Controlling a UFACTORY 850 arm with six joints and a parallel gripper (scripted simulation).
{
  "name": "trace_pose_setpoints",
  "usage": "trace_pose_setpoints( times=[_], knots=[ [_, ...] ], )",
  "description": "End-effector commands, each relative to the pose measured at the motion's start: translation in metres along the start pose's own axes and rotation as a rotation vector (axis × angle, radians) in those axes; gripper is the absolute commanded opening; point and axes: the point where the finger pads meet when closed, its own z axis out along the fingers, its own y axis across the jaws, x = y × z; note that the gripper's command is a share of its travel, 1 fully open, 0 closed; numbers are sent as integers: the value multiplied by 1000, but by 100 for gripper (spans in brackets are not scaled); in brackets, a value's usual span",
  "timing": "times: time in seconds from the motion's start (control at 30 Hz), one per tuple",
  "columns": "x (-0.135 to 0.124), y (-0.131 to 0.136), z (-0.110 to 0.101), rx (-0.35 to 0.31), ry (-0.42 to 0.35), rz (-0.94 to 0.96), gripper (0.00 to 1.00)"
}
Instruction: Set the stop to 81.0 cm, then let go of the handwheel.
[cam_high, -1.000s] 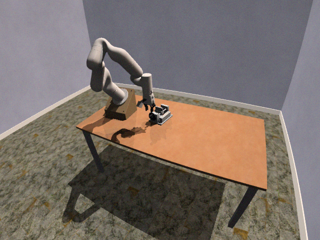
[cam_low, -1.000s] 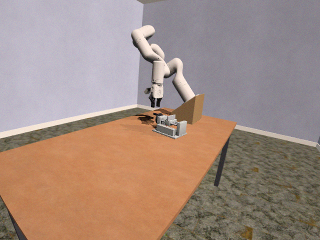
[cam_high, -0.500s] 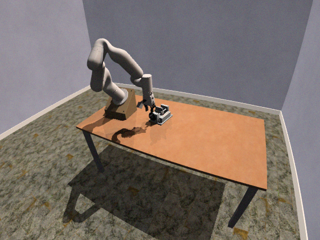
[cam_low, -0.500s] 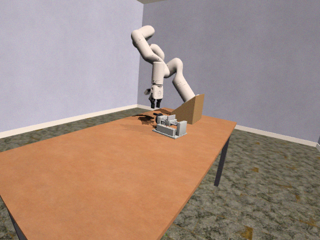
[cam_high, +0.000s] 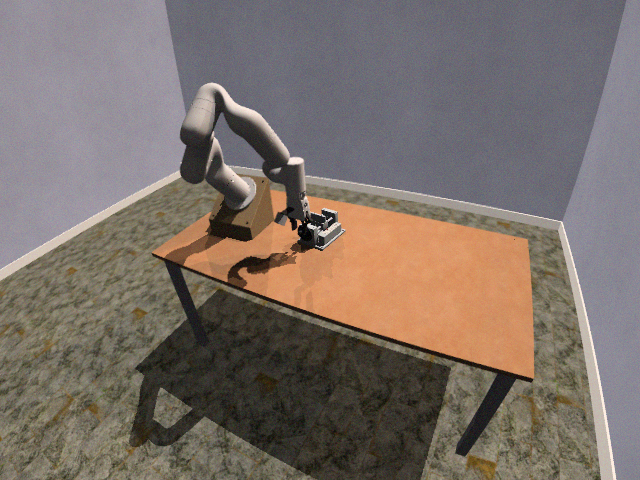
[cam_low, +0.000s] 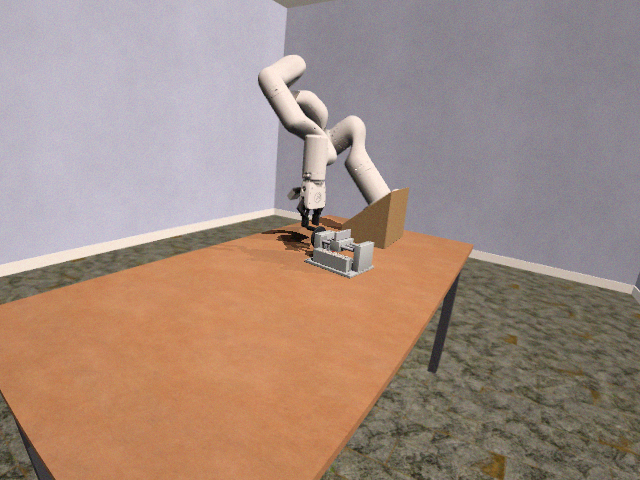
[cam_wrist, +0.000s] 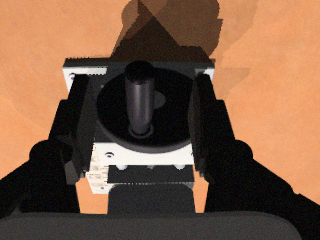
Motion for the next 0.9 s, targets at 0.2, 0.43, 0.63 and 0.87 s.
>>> trace_pose_setpoints(
  times=[0.2, 0.43, 0.63, 0.87],
  knots=[
    [0, -1, 23, 4, 0, 1, 57],
    [0, -1, 24, 4, 0, 1, 57],
    [0, -1, 24, 4, 0, 1, 57],
    [0, -1, 24, 4, 0, 1, 6]
  ],
)
